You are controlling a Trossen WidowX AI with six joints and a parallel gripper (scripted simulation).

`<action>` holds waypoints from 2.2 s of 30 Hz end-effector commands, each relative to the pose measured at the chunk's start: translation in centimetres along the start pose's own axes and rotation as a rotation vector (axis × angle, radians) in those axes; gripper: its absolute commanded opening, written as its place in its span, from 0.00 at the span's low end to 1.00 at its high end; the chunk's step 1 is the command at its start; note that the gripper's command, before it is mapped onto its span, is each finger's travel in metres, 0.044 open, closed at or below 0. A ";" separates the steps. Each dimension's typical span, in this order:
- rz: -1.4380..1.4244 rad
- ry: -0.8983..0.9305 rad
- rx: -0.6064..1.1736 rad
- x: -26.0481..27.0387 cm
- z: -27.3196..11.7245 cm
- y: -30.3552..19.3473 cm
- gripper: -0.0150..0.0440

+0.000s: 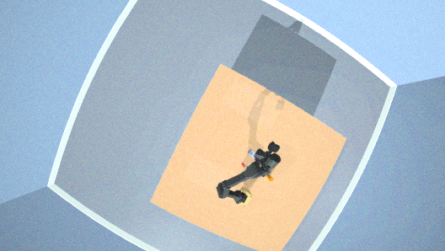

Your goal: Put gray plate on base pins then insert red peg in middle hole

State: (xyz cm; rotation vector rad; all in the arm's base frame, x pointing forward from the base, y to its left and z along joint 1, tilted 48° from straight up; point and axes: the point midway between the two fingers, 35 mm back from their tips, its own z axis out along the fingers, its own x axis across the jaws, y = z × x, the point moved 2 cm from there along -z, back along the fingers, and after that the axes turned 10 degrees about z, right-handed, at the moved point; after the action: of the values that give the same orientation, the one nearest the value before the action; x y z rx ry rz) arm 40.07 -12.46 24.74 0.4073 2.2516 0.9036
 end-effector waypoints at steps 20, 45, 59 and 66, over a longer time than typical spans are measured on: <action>0.280 0.619 -0.052 12.2 2.1 -1.4 1.00; 0.322 0.681 0.059 17.6 9.1 -0.3 1.00; 0.322 0.681 0.058 19.0 10.9 -0.2 1.00; 0.322 0.681 0.057 19.7 11.7 -0.1 1.00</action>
State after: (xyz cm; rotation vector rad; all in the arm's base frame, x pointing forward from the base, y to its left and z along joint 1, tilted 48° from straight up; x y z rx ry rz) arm 33.81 2.70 9.50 0.5564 2.8866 1.2842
